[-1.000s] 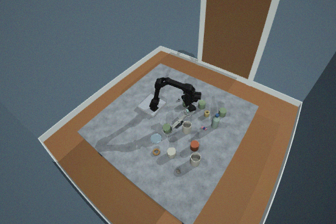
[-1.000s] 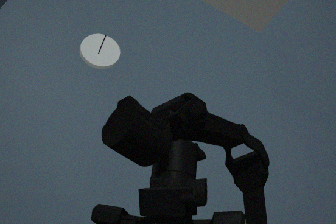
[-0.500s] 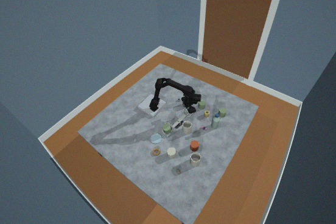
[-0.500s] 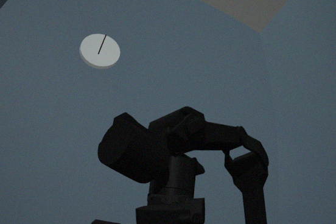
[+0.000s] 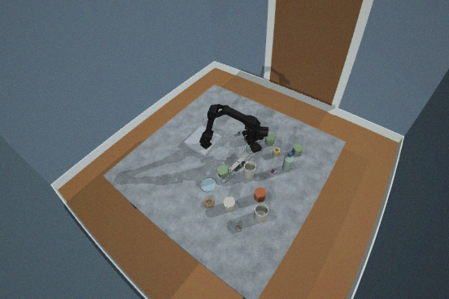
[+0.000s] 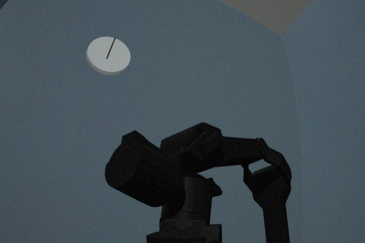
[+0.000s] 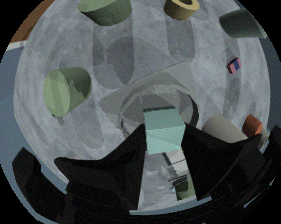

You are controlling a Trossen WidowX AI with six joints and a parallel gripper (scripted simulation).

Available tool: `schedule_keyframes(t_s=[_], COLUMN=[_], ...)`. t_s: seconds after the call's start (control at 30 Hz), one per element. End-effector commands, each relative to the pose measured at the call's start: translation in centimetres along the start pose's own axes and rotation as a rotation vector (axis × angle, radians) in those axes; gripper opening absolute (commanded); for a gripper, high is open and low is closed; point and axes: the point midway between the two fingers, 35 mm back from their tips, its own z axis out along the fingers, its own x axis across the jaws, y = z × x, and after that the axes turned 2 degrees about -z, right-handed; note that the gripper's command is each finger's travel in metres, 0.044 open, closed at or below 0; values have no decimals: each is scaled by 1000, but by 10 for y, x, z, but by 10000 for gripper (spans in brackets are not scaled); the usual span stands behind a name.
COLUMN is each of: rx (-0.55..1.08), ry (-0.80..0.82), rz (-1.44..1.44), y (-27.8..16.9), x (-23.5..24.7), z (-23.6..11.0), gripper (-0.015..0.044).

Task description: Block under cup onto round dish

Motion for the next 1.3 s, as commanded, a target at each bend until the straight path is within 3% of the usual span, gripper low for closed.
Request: schedule_keyframes(t_s=[0.0,0.17,0.83,1.27], rx=[-1,-1,-1,-1], ry=[-2,-2,-2,-5], rz=[-5,-5,-5,-5], y=[0,1,0,-40], x=[0,-1,0,-47], z=[0,-6,-94,-79], gripper=[108,0,0,0])
